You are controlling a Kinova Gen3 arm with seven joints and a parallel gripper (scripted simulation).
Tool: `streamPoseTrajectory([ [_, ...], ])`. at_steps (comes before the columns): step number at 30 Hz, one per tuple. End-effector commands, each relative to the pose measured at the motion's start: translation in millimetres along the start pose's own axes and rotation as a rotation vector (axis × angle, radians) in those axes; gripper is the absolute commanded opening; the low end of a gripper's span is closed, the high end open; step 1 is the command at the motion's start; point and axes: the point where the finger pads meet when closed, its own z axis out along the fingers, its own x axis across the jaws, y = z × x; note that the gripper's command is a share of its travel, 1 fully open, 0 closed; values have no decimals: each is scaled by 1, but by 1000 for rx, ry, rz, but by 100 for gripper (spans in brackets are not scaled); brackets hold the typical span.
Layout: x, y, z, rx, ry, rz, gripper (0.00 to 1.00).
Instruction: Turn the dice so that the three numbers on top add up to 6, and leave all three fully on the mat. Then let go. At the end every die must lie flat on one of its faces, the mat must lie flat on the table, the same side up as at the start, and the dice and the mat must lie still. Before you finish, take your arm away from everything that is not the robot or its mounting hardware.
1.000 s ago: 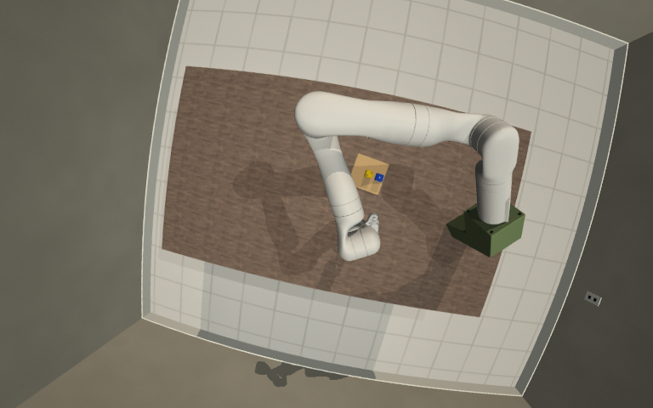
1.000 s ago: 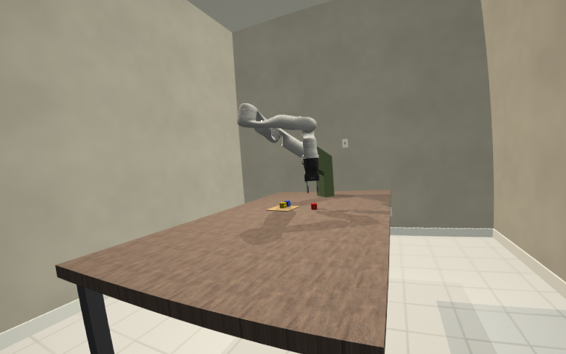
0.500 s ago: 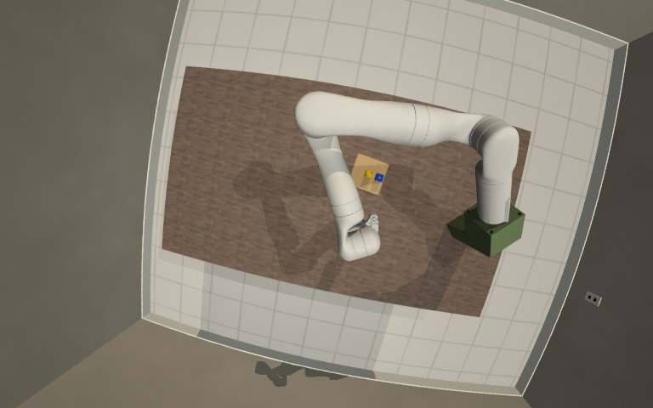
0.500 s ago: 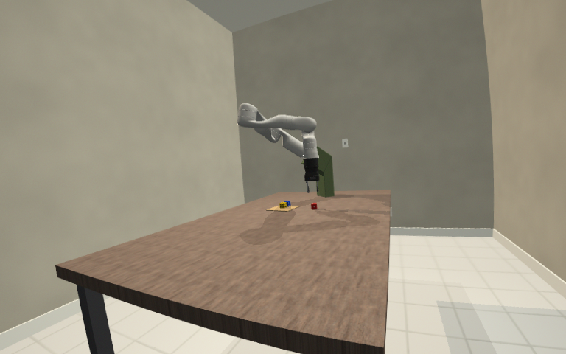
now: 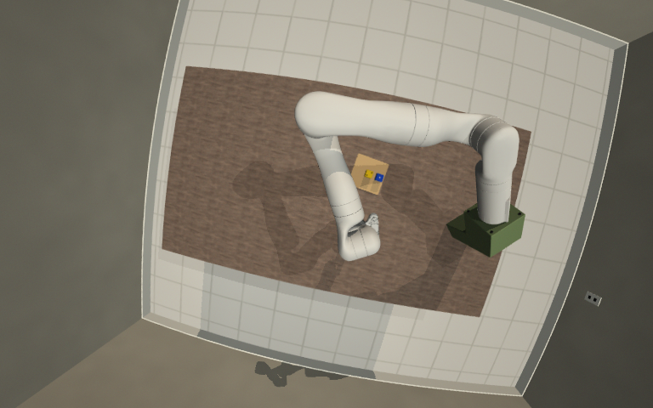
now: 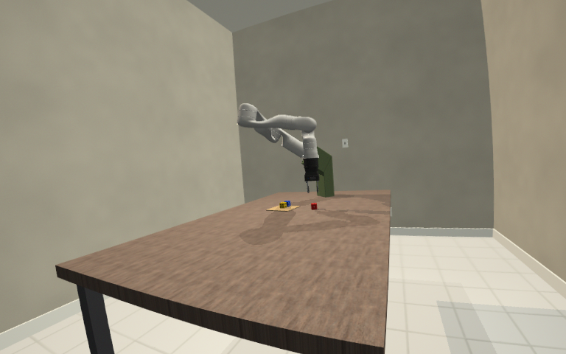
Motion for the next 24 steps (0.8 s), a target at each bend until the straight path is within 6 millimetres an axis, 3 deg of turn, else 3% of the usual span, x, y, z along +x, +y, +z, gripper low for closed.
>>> streamPoseTrajectory([
  [1,0,1,-1,-2,1,0,87],
  [24,1,0,8,-2,1,0,87],
])
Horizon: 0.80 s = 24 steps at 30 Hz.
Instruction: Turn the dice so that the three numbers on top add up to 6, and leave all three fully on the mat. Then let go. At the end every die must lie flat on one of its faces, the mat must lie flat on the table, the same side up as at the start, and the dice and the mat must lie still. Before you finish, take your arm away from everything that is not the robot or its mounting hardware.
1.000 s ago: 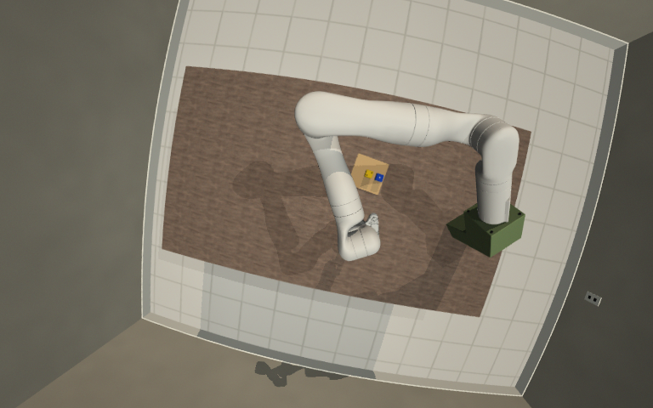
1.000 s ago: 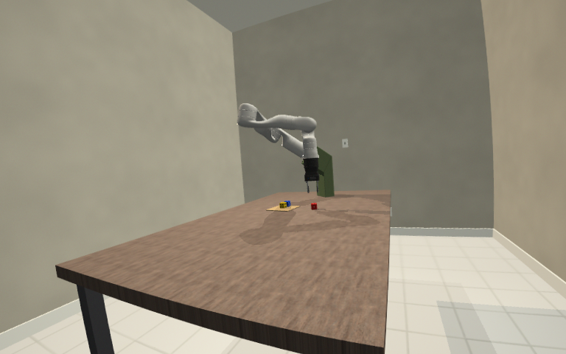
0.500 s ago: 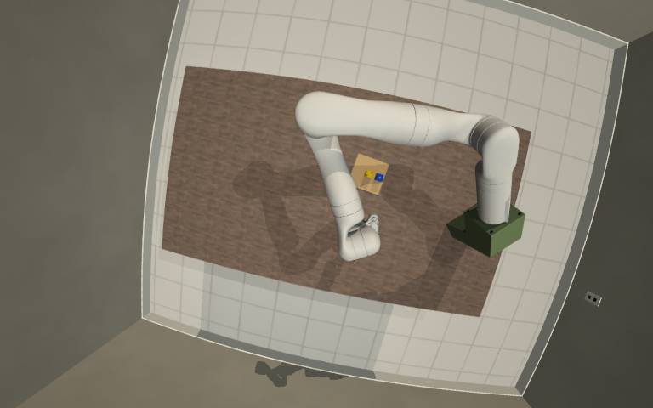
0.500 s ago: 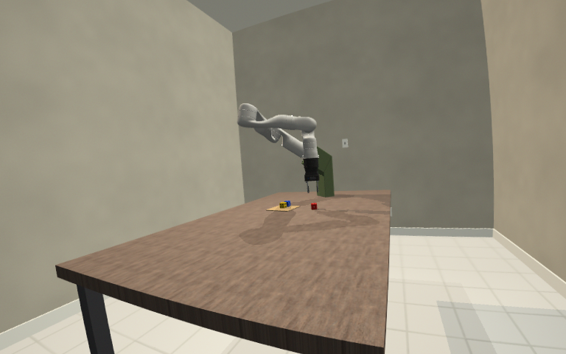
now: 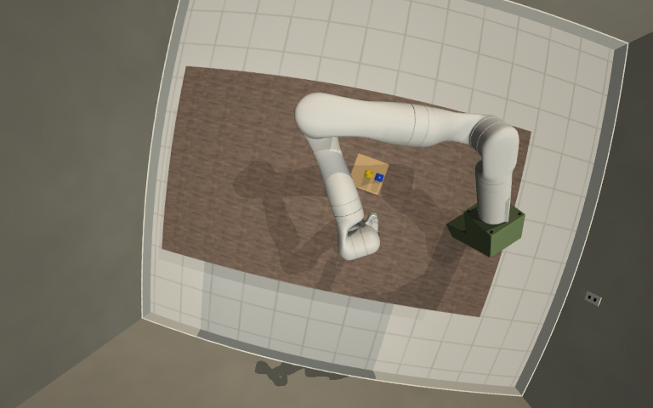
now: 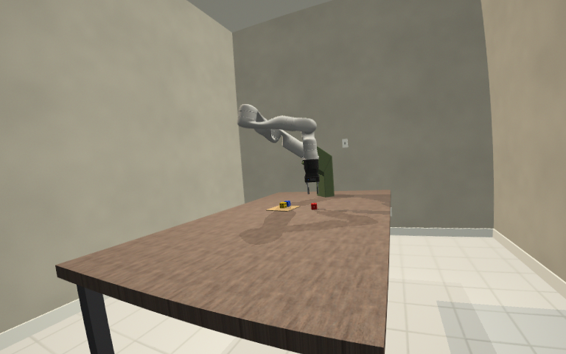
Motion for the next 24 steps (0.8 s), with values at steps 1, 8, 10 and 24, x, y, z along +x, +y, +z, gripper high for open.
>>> streamPoseTrajectory([
  [1,0,-1,1,1,0,0,87],
  [8,0,-1,10,1,0,0,87],
  [10,0,-1,13,1,0,0,87],
  [24,0,-2,32,1,0,0,87],
])
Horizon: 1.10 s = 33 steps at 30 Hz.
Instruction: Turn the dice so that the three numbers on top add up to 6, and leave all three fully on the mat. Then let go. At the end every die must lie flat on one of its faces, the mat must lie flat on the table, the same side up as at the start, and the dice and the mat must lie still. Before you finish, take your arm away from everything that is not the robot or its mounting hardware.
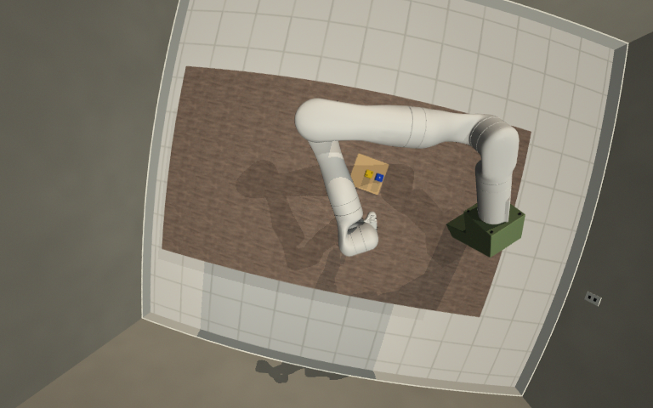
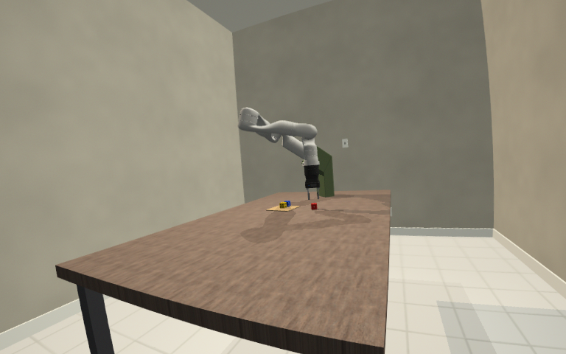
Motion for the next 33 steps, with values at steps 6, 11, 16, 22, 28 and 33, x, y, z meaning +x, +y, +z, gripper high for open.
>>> streamPoseTrajectory([
  [6,0,-2,10,4,-1,-1,87],
  [11,0,-2,12,4,-1,-1,87],
  [16,0,-2,14,4,-1,-1,87],
  [22,0,-2,15,4,-1,-1,87],
  [28,0,-2,15,4,-1,-1,87],
  [33,0,-2,15,4,-1,-1,87],
])
